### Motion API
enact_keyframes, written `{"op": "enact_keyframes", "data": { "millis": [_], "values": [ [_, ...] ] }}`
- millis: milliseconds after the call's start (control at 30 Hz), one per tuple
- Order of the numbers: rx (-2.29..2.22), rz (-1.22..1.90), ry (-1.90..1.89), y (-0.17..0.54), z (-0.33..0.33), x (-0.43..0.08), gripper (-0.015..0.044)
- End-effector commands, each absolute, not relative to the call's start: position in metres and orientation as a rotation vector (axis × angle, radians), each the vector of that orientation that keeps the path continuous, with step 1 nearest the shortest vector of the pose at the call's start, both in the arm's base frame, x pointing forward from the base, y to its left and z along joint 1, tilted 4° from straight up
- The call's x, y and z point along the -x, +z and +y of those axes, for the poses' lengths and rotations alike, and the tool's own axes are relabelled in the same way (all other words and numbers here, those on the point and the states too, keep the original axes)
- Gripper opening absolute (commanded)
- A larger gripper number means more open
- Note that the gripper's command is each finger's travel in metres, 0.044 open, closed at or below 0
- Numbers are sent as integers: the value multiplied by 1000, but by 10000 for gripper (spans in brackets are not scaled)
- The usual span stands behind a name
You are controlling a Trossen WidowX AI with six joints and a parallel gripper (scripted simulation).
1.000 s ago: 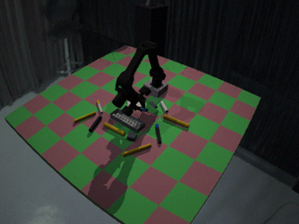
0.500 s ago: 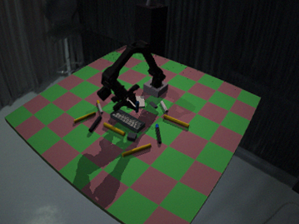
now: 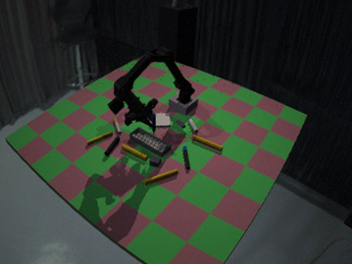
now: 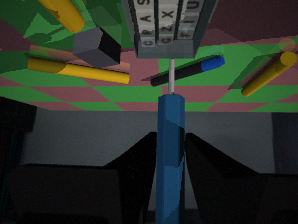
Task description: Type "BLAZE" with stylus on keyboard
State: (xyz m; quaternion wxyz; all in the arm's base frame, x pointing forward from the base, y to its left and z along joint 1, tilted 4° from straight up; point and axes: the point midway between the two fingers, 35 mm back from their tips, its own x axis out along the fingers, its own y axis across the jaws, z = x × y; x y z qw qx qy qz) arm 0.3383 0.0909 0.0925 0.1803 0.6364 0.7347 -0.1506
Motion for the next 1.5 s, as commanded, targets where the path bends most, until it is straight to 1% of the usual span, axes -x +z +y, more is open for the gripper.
{"op": "enact_keyframes", "data": {
  "millis": [0, 133, 533, 633, 667, 1467],
  "values": [
    [-1807, 2075, -409, 80, 91, -340, 0],
    [-1807, 2075, -410, 60, 92, -339, 0],
    [-1807, 2075, -410, 59, 92, -339, 0],
    [-1807, 2075, -410, 56, 93, -340, 79],
    [-1807, 2075, -410, 56, 93, -340, 81],
    [-1807, 2075, -409, 48, 93, -341, 81]
  ]
}}
